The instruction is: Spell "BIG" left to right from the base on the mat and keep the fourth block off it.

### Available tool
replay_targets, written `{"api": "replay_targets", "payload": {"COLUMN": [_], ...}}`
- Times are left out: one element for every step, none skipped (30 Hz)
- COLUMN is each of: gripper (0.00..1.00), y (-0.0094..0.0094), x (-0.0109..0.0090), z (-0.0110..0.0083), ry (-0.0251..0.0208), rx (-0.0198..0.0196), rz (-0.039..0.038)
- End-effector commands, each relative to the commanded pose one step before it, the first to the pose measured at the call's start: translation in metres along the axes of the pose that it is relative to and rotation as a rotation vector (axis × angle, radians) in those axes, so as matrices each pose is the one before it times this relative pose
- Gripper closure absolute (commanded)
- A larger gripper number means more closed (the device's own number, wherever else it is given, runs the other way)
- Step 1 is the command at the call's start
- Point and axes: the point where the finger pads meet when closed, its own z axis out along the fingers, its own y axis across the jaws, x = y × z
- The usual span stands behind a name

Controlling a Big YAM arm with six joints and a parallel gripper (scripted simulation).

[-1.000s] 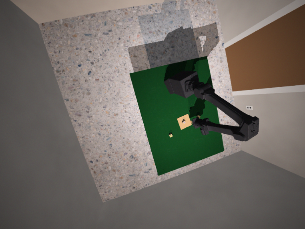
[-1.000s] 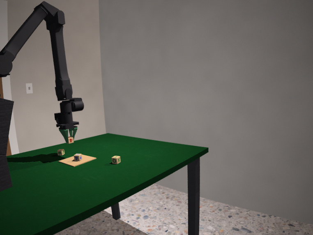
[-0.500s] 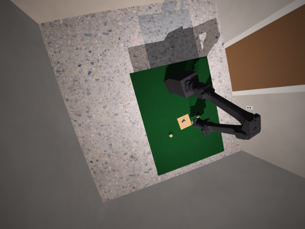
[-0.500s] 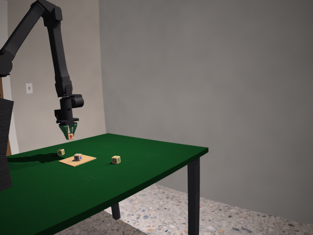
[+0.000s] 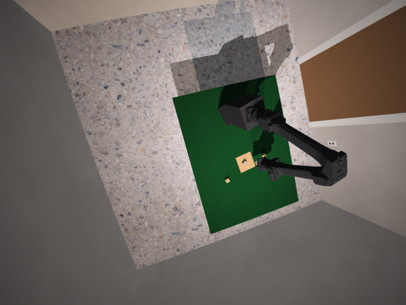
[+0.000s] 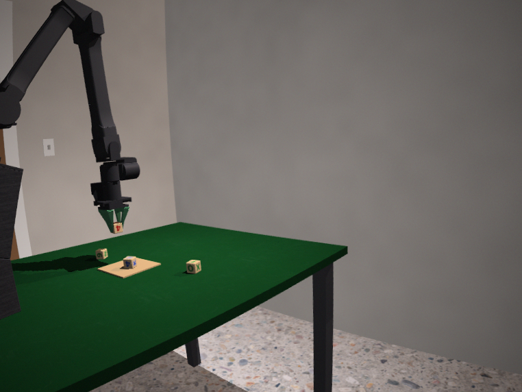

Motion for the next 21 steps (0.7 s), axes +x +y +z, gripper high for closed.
{"api": "replay_targets", "payload": {"gripper": [0.73, 0.73, 0.73, 0.73, 0.73, 0.73, 0.73, 0.73, 0.73, 0.73, 0.73, 0.73, 0.73, 0.73, 0.73, 0.73, 0.73, 0.73, 0.73, 0.73, 0.73], "y": [0.00309, 0.00000, 0.00000, 0.00000, 0.00000, 0.00000, 0.00000, 0.00000, 0.00000, 0.00000, 0.00000, 0.00000, 0.00000, 0.00000, 0.00000, 0.00000, 0.00000, -0.00015, -0.00085, -0.00176, -0.00277], "x": [0.00296, 0.00000, 0.00000, 0.00000, 0.00000, 0.00000, 0.00000, 0.00000, 0.00000, 0.00000, 0.00000, 0.00000, 0.00000, 0.00000, 0.00000, 0.00000, 0.00000, 0.00002, 0.00012, 0.00026, 0.00034], "z": [0.00499, 0.00000, 0.00000, 0.00000, 0.00000, 0.00000, 0.00000, 0.00000, 0.00000, 0.00000, 0.00000, 0.00000, 0.00000, 0.00000, 0.00000, 0.00000, 0.00000, -0.00002, -0.00012, -0.00026, -0.00039], "ry": [-0.00183, 0.00000, 0.00000, 0.00000, 0.00000, 0.00000, 0.00000, 0.00000, 0.00000, 0.00000, 0.00000, 0.00000, 0.00000, 0.00000, 0.00000, 0.00000, 0.00000, 0.00003, 0.00016, 0.00033, 0.00030], "rx": [-0.01150, 0.00000, 0.00000, 0.00000, 0.00000, 0.00000, 0.00000, 0.00000, 0.00000, 0.00000, 0.00000, 0.00000, 0.00000, 0.00000, 0.00000, 0.00000, 0.00000, -0.00008, -0.00042, -0.00086, 0.00003], "rz": [0.00092, 0.00000, 0.00000, 0.00000, 0.00000, 0.00000, 0.00000, 0.00000, 0.00000, 0.00000, 0.00000, 0.00000, 0.00000, 0.00000, 0.00000, 0.00000, 0.00000, -0.00064, -0.00356, -0.00247, -0.00094]}}
